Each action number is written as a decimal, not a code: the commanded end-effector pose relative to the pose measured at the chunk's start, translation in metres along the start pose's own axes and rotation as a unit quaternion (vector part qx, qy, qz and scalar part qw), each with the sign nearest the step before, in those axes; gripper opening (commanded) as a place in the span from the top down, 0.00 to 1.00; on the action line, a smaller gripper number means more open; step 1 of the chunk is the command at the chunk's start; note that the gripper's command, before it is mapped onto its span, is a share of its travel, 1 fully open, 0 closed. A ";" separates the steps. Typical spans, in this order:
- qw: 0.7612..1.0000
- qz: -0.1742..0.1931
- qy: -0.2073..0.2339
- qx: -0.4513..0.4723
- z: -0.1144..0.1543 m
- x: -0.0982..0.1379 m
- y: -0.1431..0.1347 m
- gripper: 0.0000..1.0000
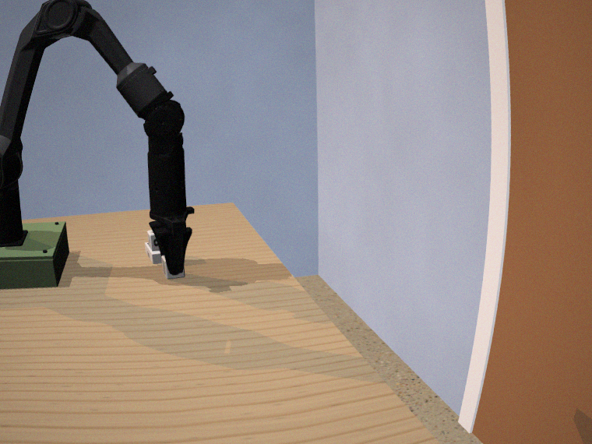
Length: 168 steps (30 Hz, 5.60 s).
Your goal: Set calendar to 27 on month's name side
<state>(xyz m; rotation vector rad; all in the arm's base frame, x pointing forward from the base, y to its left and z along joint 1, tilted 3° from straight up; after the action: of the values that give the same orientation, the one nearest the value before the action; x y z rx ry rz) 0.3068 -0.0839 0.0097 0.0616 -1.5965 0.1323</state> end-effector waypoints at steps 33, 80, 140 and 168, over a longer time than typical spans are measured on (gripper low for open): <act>1.000 0.000 0.001 0.000 0.001 -0.001 0.000 0.45; 1.000 0.000 0.000 0.000 0.000 0.090 0.000 0.00; 0.707 0.000 0.000 0.707 -0.002 0.089 0.124 0.40; 0.707 0.000 0.000 0.707 -0.002 0.089 0.124 0.40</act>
<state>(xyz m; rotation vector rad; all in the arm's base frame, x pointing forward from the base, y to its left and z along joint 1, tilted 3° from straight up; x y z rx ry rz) 0.2906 0.0435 0.0920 1.2542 -1.1315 1.3397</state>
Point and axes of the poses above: the point where the finger pads meet when closed, its own x axis back along the fingers, its own y axis across the jaws, z = x × y, the point moved 4 cm from there along x, back along the fingers, and after that the axes turned 1 degree about x, right-handed, at the moved point
